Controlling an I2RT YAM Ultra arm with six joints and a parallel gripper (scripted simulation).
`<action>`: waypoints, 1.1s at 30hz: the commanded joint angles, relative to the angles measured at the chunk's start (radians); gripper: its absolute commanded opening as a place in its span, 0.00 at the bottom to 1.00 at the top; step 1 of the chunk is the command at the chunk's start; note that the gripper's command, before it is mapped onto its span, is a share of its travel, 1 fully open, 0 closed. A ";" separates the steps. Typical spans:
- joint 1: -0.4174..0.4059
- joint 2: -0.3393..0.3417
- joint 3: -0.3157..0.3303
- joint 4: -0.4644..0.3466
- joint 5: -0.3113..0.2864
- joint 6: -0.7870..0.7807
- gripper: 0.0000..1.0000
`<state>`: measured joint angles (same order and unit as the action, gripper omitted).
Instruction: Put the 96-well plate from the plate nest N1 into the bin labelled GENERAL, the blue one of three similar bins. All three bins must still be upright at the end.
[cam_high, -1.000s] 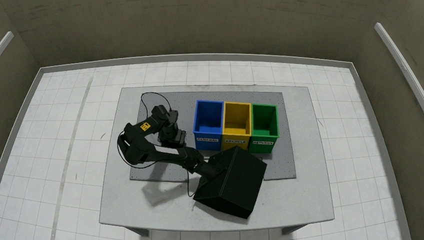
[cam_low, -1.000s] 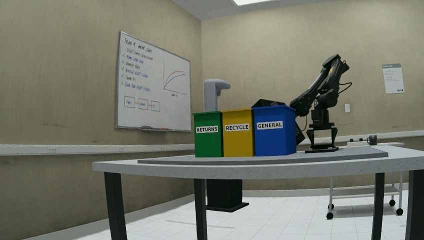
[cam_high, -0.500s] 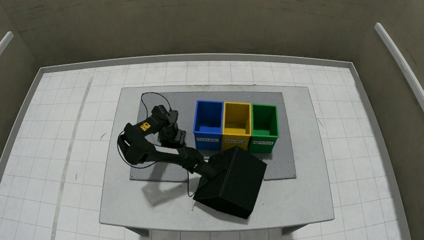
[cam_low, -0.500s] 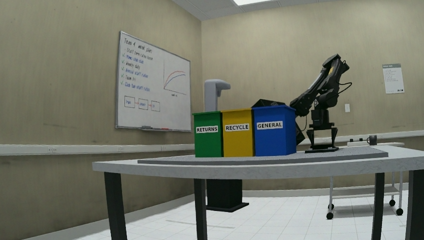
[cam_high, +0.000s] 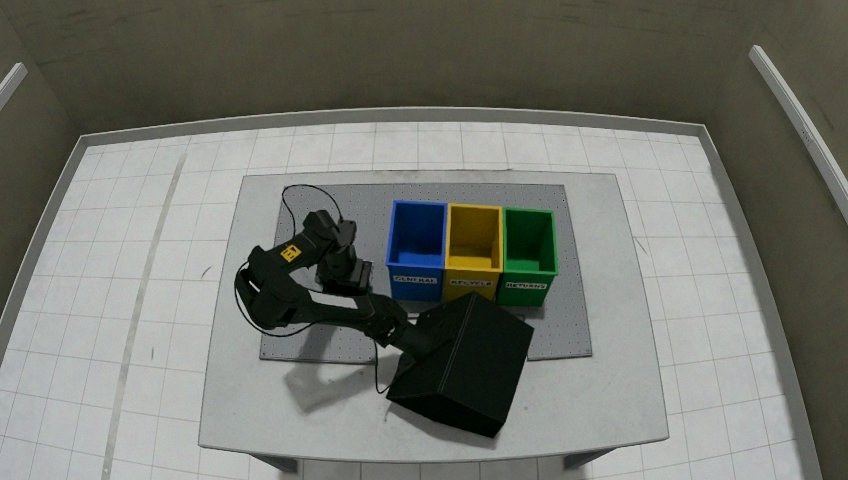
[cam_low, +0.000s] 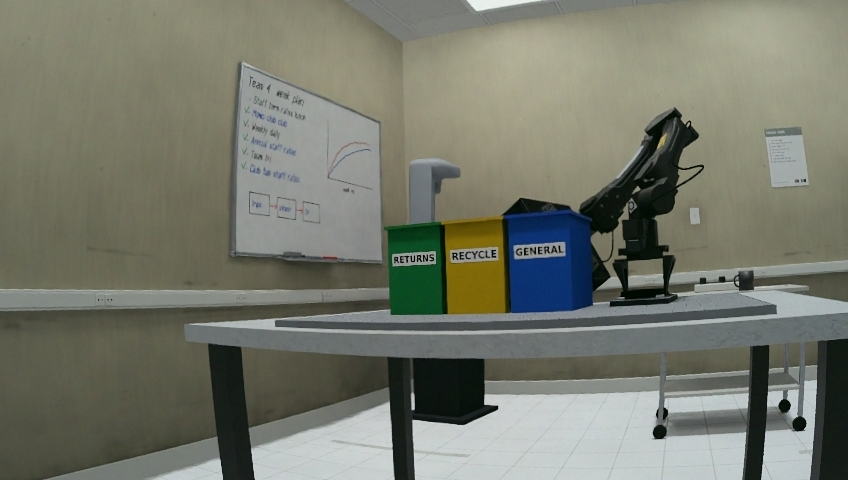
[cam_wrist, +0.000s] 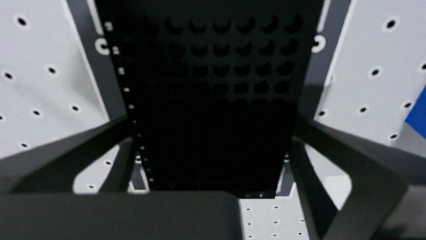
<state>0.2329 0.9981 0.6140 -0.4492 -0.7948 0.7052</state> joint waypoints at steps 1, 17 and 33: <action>-0.004 0.006 -0.006 0.026 0.025 -0.002 0.00; -0.004 0.006 -0.006 0.026 0.025 -0.002 0.00; -0.074 -0.053 0.042 -0.087 -0.031 -0.069 0.00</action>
<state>0.1837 0.9741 0.6209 -0.4942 -0.8169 0.6609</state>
